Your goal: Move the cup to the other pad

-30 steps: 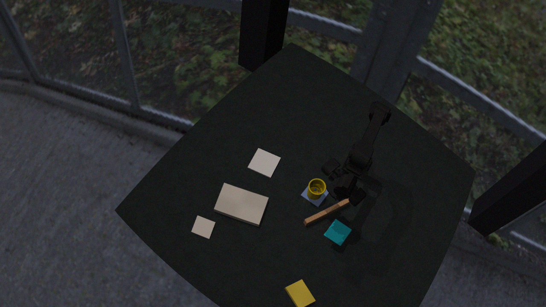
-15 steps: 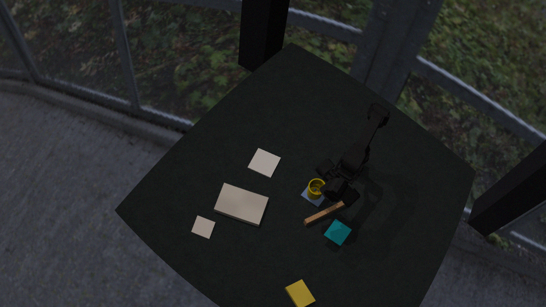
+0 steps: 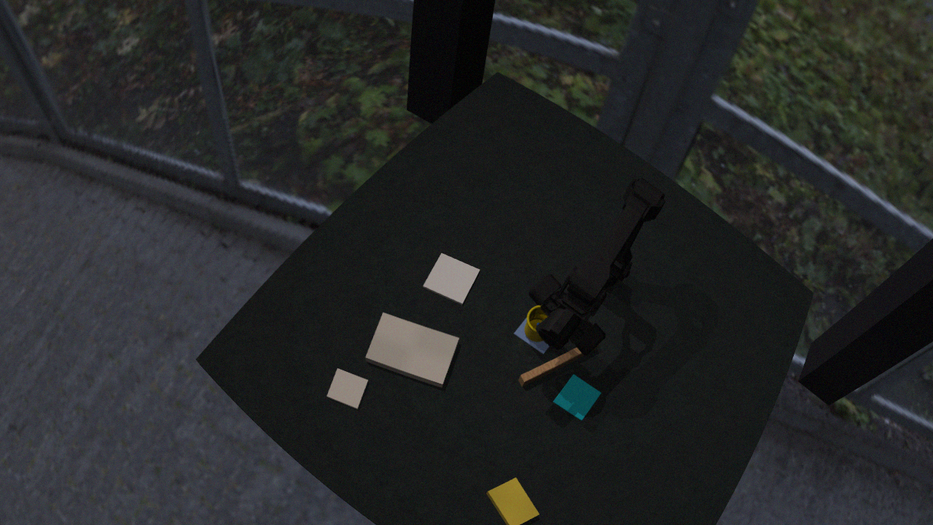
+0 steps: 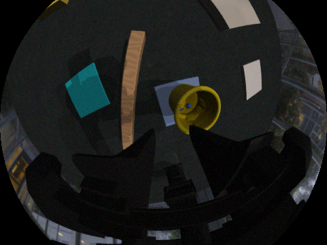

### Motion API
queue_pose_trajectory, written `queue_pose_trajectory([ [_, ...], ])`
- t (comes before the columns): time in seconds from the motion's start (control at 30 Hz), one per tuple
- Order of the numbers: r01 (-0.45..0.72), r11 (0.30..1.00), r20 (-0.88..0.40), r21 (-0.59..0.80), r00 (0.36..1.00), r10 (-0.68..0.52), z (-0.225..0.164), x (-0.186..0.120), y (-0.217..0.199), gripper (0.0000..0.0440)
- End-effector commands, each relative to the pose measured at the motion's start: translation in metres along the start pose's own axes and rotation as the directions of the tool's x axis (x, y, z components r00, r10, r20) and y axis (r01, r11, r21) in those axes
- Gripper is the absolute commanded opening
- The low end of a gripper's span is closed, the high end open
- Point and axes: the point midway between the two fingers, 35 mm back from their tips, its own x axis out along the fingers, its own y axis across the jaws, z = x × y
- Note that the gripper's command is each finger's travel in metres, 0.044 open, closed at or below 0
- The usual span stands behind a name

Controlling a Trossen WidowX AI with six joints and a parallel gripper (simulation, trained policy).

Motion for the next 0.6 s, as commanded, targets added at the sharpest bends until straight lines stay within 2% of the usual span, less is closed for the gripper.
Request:
queue_pose_trajectory([
  [0.0, 0.006, 1.000, -0.015, -0.020, 1.000, -0.006, 0.001, 0.011, -0.004, 0.0192],
  [0.57, -0.010, 0.984, -0.063, -0.179, 0.998, -0.001, 0.001, 0.060, -0.010, 0.0195],
])
